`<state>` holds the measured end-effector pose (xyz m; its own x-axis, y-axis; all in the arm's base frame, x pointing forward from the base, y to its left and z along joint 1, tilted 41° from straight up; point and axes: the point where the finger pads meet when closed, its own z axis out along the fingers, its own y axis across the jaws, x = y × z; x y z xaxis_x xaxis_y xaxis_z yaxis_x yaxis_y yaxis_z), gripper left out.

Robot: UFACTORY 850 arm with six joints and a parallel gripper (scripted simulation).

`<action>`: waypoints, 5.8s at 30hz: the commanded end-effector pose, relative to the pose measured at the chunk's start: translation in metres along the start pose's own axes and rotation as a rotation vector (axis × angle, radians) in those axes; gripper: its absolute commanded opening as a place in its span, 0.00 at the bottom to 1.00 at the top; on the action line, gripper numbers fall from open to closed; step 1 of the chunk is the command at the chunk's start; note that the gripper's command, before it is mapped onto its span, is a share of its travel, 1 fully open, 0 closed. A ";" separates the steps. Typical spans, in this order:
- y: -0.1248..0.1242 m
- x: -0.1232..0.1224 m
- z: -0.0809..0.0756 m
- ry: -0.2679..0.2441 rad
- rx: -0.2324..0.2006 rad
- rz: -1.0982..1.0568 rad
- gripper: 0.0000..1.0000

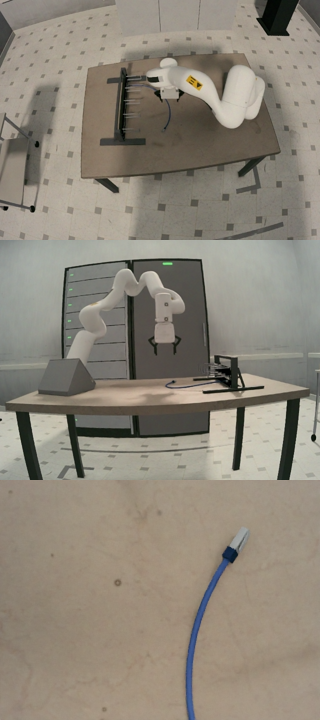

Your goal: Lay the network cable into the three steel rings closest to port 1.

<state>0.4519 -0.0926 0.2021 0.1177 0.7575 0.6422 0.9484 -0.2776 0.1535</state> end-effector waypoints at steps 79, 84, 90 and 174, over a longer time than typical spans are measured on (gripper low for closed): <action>-0.001 0.001 0.014 -0.004 -0.007 0.054 0.35; -0.001 0.001 0.028 -0.004 -0.007 0.054 0.35; -0.001 0.000 0.051 -0.004 -0.007 0.054 0.35; 0.000 0.000 0.143 -0.004 -0.007 0.054 0.35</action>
<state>0.4932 -0.0081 0.0953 0.1700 0.7436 0.6466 0.9389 -0.3214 0.1228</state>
